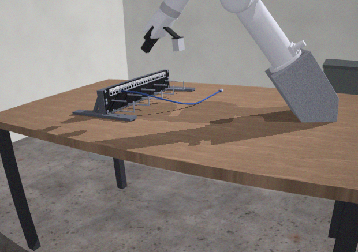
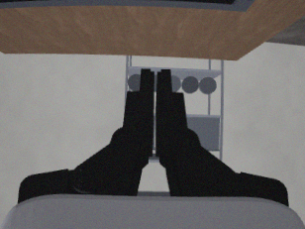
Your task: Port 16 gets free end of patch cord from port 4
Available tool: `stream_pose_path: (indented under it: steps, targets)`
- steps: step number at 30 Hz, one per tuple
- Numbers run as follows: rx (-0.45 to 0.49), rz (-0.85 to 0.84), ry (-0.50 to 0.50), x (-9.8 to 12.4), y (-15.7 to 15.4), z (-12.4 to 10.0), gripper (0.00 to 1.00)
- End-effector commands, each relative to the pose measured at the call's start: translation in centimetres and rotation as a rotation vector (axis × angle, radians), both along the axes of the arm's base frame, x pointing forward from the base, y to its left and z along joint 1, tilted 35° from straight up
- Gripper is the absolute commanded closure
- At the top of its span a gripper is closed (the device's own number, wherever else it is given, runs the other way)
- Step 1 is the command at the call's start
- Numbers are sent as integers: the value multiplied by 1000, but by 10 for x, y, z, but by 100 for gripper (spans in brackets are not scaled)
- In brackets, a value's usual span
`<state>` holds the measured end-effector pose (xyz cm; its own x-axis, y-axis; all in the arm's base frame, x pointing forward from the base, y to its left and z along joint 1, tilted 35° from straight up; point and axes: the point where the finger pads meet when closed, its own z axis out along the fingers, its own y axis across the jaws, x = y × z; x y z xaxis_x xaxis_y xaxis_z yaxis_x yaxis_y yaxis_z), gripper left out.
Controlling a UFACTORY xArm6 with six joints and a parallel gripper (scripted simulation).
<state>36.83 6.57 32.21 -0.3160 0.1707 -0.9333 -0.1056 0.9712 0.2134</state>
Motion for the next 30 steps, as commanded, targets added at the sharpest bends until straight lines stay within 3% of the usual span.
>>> stream_pose_path:
  steps: [1, 30]
  targets:
    - [4, 9, -2, 1, -9, -1, 100]
    - [3, 9, -2, 9, -73, -15, 100]
